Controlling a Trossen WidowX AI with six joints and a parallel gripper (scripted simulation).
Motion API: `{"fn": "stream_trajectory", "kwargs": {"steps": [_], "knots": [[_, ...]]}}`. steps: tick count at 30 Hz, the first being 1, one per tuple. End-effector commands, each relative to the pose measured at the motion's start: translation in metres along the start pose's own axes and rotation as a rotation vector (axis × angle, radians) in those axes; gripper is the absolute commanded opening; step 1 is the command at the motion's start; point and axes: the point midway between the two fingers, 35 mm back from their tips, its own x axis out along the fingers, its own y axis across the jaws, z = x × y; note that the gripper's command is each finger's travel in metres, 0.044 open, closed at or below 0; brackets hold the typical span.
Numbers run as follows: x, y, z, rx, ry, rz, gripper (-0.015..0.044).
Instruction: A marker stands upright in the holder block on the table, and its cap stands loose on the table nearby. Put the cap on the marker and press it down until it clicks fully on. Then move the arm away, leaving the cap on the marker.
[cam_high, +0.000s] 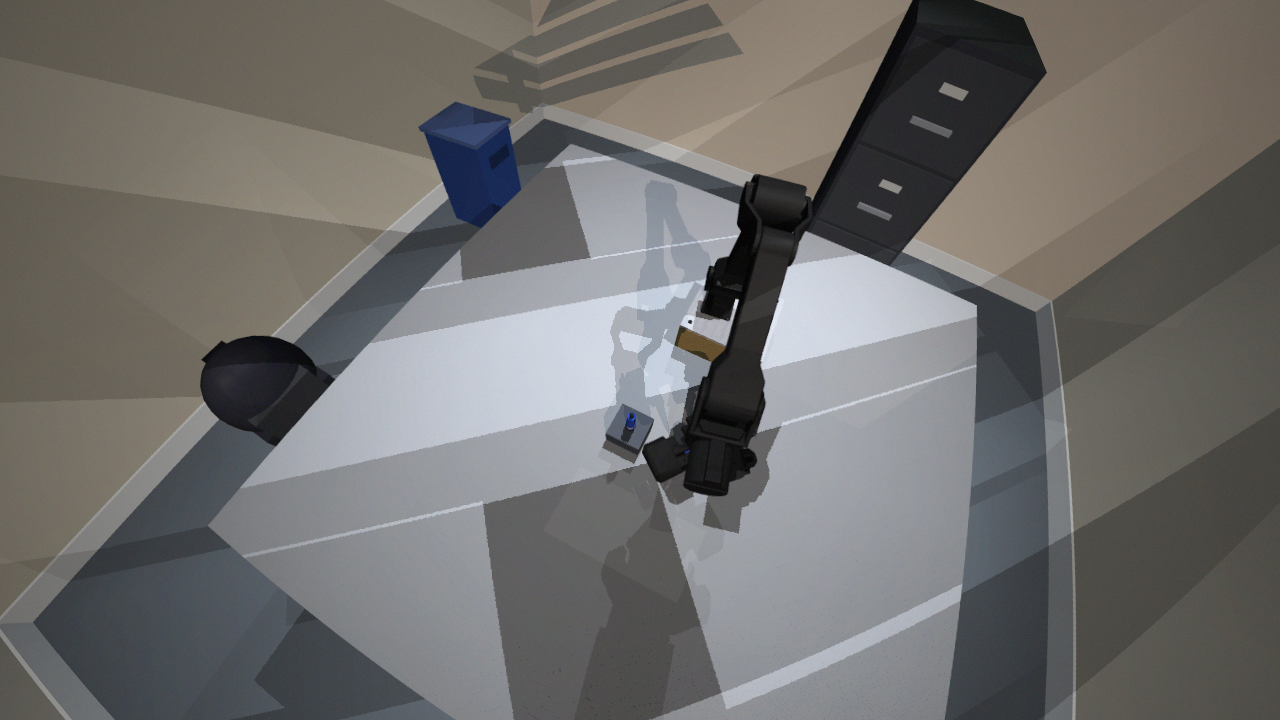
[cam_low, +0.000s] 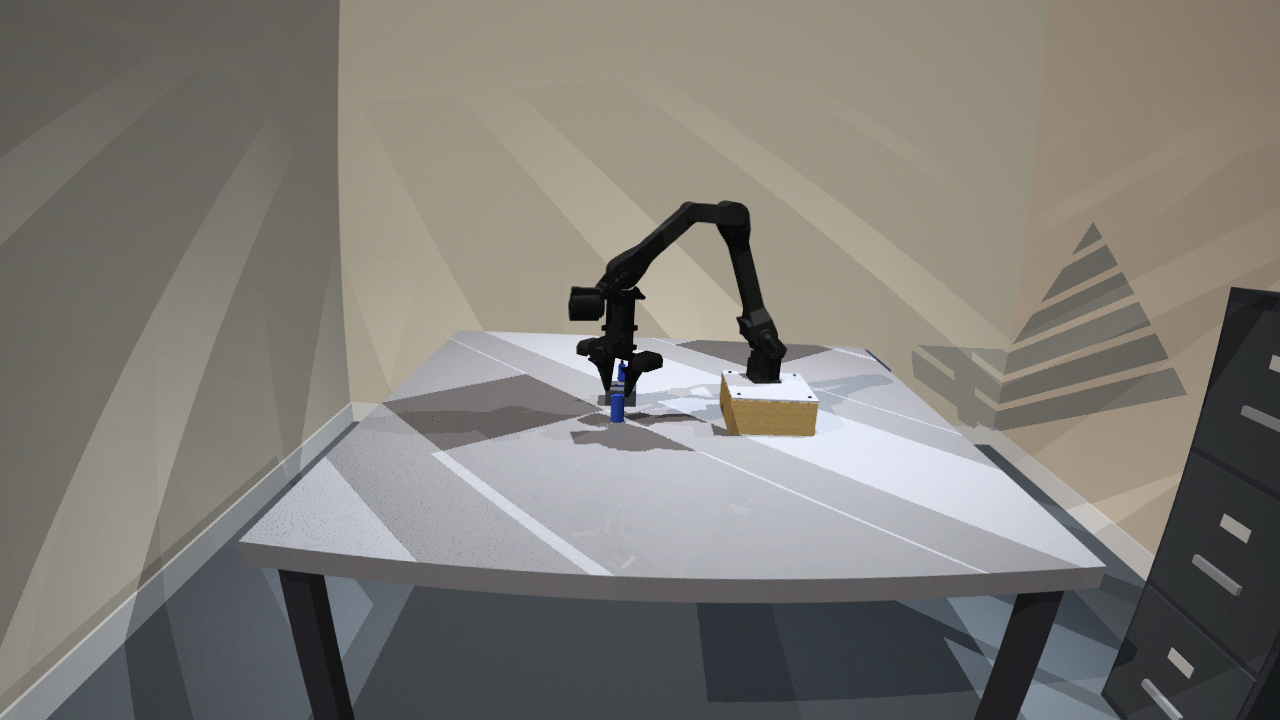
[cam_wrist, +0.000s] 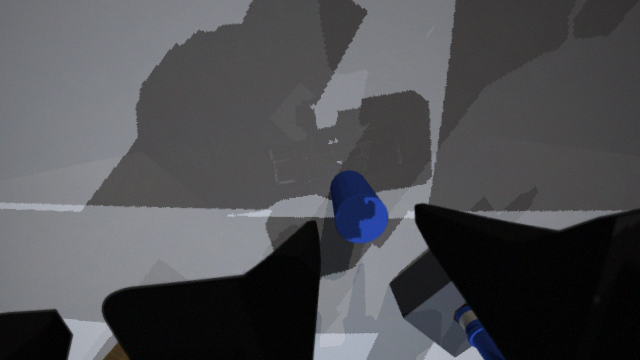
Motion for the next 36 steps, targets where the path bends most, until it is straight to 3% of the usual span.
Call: {"fn": "stream_trajectory", "kwargs": {"steps": [1, 24, 28, 36], "knots": [[0.008, 0.001, -0.001, -0.004, 0.003, 0.007, 0.0243], [0.042, 0.001, -0.002, -0.004, 0.004, 0.007, 0.0243], [0.042, 0.002, -0.002, -0.004, 0.004, 0.007, 0.0138], [0.042, 0.001, -0.002, -0.004, 0.004, 0.007, 0.0084]]}}
